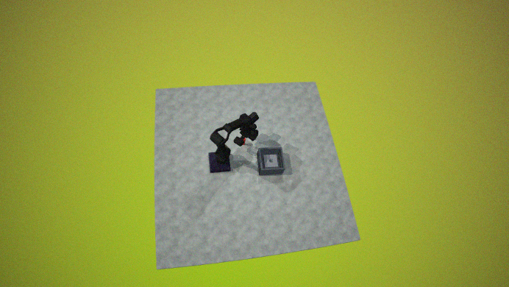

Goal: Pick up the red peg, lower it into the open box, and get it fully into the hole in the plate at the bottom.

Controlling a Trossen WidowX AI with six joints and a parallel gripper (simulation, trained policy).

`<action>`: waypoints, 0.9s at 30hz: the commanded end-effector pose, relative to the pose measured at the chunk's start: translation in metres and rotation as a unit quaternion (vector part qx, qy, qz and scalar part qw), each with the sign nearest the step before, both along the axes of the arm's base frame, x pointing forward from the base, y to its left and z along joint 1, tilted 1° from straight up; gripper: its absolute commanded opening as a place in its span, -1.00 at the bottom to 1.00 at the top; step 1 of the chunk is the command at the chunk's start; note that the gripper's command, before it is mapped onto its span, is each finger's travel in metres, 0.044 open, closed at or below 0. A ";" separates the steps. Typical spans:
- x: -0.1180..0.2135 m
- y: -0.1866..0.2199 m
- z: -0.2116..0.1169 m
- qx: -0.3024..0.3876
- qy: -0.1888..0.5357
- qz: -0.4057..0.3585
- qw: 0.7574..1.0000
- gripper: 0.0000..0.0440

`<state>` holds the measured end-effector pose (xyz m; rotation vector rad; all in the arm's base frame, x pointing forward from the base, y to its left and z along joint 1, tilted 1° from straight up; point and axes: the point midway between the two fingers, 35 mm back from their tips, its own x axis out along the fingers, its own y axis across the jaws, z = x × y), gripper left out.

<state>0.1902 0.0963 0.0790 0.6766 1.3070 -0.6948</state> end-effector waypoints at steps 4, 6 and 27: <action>0.001 -0.002 -0.030 0.013 -0.005 -0.032 0.999 0.99; 0.001 -0.002 -0.036 0.016 -0.006 -0.041 0.999 0.92; 0.004 -0.008 -0.037 0.046 0.018 -0.059 0.997 -1.00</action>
